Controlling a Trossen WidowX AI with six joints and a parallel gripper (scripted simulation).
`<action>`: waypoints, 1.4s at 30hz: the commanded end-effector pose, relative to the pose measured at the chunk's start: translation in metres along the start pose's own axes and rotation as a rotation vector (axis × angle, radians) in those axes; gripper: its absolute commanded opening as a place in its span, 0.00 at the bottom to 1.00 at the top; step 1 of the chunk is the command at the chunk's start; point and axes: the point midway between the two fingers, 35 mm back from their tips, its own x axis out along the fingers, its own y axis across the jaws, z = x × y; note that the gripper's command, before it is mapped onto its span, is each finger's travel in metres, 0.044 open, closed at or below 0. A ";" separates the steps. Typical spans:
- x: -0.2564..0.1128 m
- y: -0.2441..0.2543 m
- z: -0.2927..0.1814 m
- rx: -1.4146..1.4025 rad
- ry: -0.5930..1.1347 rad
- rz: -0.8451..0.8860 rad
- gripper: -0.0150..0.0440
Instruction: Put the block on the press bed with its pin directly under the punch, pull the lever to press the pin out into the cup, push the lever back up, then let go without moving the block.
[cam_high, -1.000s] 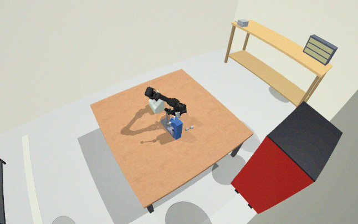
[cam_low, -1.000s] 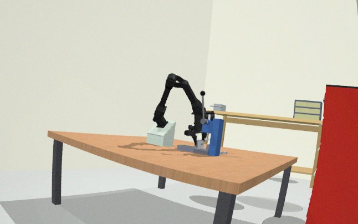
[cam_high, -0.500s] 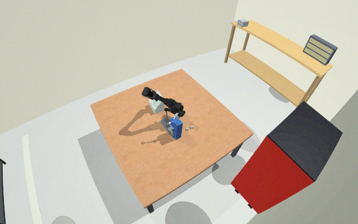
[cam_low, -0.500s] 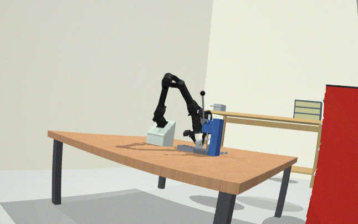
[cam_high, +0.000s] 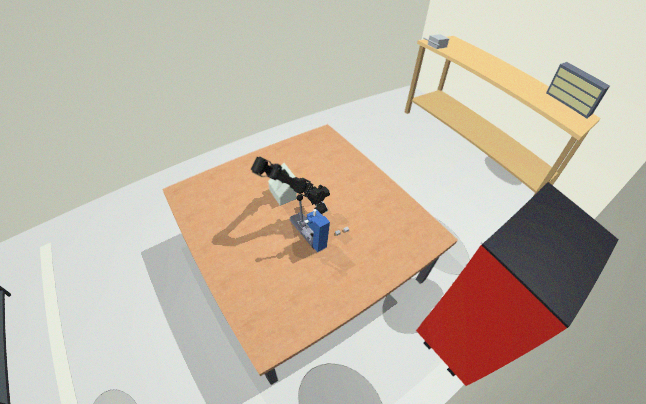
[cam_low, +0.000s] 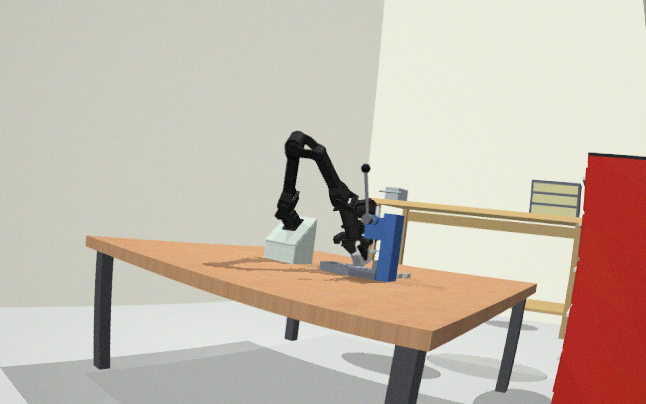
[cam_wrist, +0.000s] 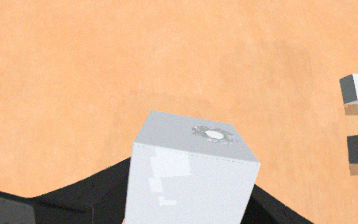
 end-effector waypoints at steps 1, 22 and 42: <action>-0.002 -0.001 0.000 0.152 -0.040 -0.016 0.25; 0.005 0.000 -0.005 0.175 -0.249 -0.032 0.25; 0.018 0.003 -0.012 0.168 -0.514 -0.053 0.25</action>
